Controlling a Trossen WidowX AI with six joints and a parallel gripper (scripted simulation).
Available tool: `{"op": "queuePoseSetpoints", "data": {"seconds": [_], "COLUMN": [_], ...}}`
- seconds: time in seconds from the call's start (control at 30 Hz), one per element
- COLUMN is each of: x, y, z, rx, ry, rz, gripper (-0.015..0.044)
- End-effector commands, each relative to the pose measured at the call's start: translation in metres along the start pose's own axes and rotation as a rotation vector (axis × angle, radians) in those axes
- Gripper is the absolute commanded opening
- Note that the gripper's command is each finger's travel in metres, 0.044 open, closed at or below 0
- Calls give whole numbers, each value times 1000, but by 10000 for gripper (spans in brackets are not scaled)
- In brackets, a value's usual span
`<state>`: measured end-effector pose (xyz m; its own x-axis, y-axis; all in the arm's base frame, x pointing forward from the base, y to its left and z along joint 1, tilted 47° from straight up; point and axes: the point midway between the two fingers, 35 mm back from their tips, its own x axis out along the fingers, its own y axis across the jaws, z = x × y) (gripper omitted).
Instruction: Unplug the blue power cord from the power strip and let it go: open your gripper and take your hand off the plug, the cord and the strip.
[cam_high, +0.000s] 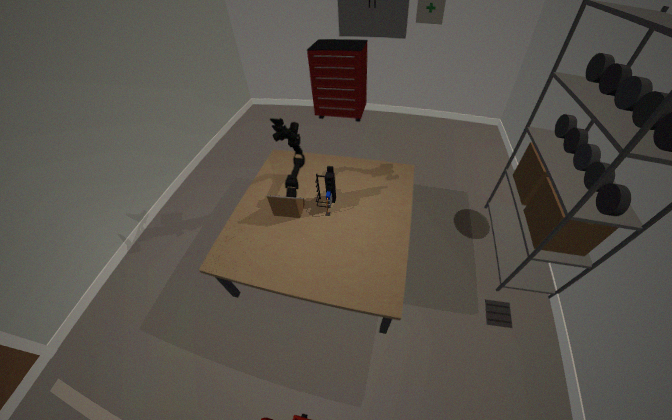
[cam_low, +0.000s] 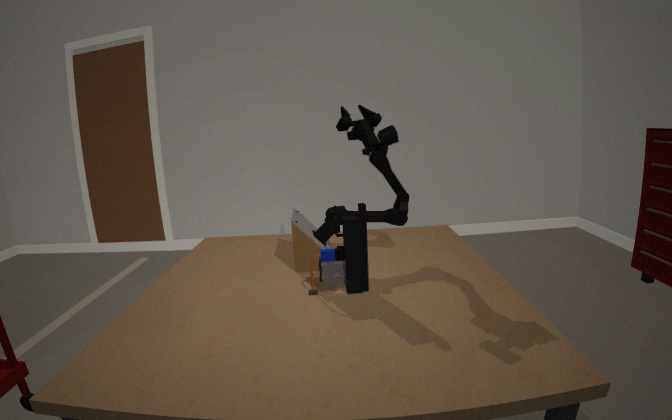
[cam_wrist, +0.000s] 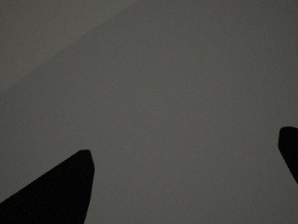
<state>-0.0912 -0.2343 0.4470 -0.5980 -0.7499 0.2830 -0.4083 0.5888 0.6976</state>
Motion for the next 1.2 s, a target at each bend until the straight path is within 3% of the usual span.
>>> {"op": "queuePoseSetpoints", "data": {"seconds": [0.0, 0.27, 0.5, 0.77, 1.17], "x": [1, 4, -37, -126, -294], "y": [-3, -127, -238, -336, -394], "z": [-1, -27, -38, -29, 26], "rx": [-9, -379, -689, -980, -1255], "ry": [2, 156, 387, 720, 1248], "rz": [-10, -440, -837, -1295, -1996], "gripper": [374, 164, 160, 160, 160]}}
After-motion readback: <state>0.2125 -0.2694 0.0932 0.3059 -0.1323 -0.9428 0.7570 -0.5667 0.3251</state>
